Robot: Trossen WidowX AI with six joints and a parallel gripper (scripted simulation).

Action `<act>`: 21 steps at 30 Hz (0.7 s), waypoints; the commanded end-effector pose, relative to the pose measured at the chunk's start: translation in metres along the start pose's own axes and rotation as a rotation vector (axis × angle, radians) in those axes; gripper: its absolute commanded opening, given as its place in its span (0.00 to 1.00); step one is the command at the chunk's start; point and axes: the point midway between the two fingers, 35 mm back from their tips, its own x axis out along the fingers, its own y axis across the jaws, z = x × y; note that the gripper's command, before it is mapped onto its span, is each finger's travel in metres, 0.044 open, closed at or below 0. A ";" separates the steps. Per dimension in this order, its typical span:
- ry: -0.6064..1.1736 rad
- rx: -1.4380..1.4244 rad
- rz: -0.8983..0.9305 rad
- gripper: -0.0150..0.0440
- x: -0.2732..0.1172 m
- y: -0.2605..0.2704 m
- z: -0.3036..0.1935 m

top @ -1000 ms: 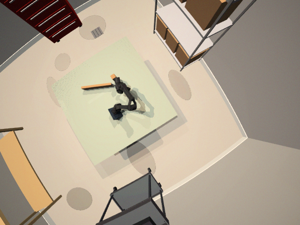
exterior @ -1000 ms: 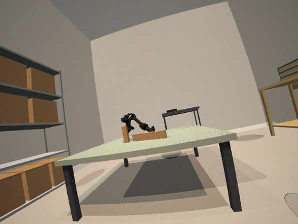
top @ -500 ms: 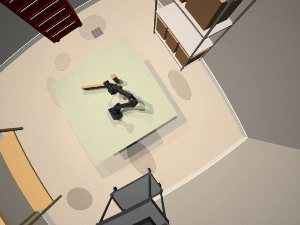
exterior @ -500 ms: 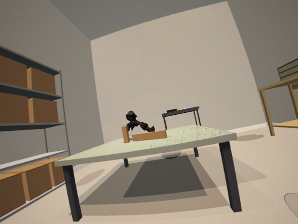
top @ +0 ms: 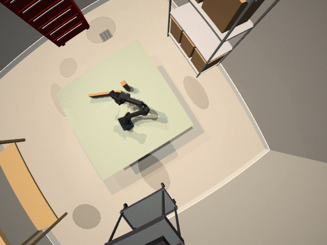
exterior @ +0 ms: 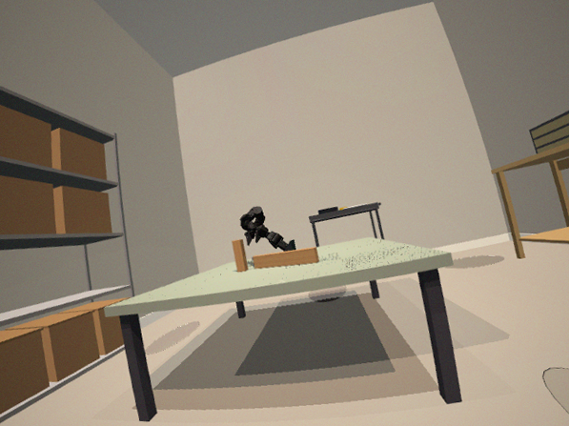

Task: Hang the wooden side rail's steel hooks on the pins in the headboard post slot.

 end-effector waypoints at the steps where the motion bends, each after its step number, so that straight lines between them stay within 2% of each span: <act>1: 0.005 -0.001 0.004 1.00 0.000 0.000 0.001; 11: -0.004 0.014 0.006 1.00 0.000 -0.001 0.000; 21: -0.139 0.245 0.063 1.00 0.002 -0.018 -0.024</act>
